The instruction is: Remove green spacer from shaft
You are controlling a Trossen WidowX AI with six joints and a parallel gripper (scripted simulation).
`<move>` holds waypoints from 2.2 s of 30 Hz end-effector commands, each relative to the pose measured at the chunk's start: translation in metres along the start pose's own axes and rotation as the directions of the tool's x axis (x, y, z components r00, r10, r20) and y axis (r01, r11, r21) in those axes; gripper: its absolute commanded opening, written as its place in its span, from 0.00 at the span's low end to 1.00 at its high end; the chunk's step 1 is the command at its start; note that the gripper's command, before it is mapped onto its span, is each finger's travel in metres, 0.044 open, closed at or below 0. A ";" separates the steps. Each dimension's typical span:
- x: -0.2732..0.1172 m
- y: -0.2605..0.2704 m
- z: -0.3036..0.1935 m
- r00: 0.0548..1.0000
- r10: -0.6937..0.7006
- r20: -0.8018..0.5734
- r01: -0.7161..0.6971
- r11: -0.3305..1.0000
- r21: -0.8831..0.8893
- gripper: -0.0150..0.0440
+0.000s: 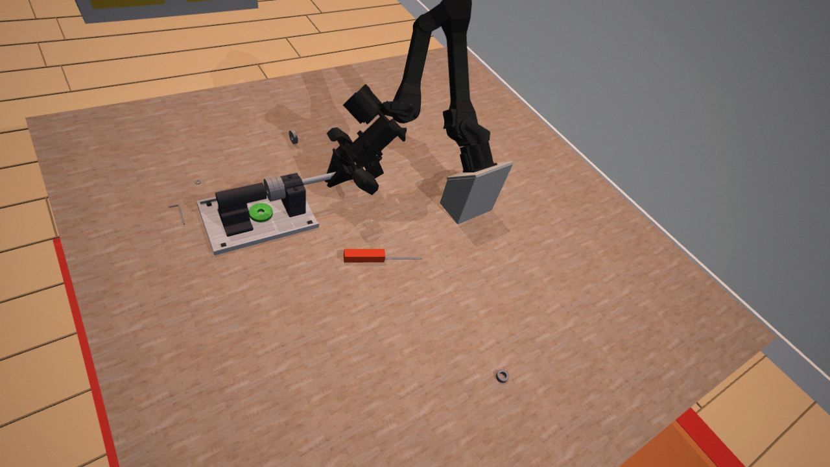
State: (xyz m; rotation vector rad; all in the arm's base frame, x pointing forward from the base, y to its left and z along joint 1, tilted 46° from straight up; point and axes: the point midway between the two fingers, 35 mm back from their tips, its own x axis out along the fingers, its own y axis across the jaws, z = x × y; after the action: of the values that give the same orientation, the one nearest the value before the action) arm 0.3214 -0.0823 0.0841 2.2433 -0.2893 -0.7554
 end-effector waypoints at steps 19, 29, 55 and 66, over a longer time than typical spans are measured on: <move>0.007 0.000 -0.007 1.000 -0.003 -0.002 0.003 1.000 -0.002 0.25; 0.009 0.000 -0.009 1.000 -0.002 -0.003 0.002 1.000 -0.002 0.25; 0.016 0.000 -0.016 1.000 -0.002 -0.003 0.002 1.000 -0.001 0.25; 0.019 0.000 -0.019 1.000 -0.002 -0.003 0.002 1.000 -0.001 0.25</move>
State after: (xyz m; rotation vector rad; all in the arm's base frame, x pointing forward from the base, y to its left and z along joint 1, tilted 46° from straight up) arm 0.3454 -0.0793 0.0866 2.2376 -0.2857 -0.7530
